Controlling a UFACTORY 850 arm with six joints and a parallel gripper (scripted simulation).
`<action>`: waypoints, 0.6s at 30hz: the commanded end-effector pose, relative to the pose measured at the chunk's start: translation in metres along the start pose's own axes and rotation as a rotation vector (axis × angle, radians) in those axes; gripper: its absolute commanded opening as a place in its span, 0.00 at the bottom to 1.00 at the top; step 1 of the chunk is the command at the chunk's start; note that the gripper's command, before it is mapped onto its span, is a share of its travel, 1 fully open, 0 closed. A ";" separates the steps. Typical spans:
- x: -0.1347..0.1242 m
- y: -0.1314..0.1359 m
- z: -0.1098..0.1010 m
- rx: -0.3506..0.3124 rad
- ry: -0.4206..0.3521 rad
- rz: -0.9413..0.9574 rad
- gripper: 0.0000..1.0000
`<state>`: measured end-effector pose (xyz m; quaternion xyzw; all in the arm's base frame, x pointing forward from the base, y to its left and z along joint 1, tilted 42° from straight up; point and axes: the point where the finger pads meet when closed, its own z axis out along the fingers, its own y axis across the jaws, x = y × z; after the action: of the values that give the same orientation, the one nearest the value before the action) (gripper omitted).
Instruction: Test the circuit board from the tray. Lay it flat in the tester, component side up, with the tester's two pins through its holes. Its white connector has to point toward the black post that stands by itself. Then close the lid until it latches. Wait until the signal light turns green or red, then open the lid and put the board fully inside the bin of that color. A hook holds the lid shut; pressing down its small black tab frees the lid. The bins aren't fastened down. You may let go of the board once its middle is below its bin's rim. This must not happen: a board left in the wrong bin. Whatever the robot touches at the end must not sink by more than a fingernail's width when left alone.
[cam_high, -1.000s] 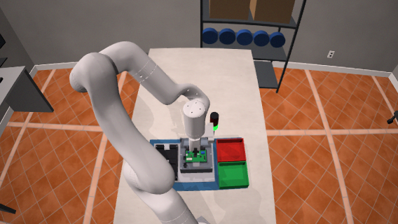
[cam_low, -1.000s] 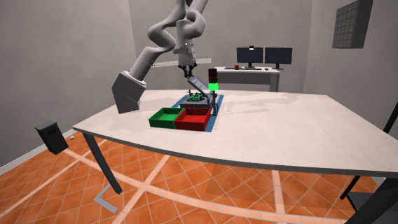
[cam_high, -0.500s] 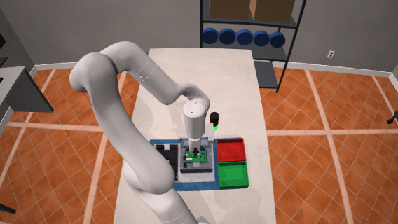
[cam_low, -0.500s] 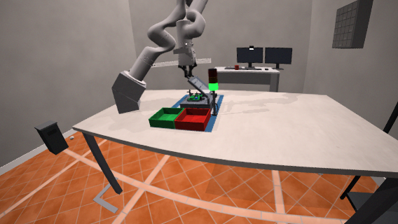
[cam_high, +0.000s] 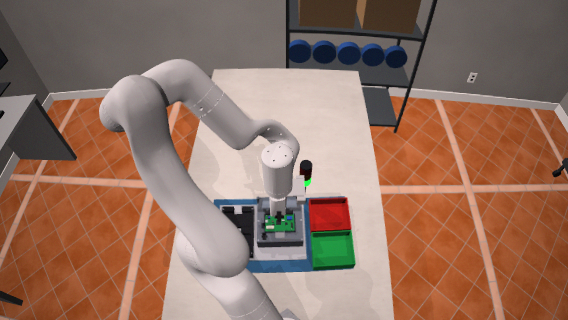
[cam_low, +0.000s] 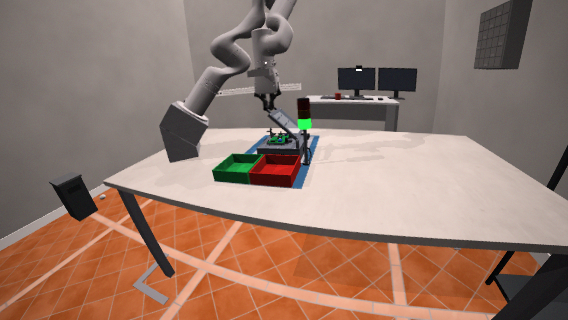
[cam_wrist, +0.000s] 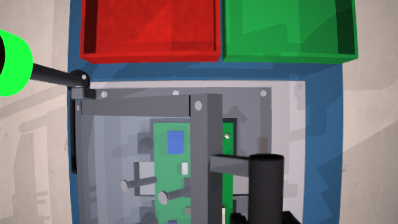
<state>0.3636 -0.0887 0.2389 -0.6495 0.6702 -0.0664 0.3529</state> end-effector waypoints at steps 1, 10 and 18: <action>0.000 -0.001 0.000 0.001 0.001 0.000 0.00; 0.000 -0.005 -0.005 0.001 0.000 -0.001 0.00; 0.000 -0.022 -0.021 0.001 0.000 -0.001 0.00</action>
<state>0.3671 -0.0958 0.2566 -0.6494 0.6702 -0.0666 0.3530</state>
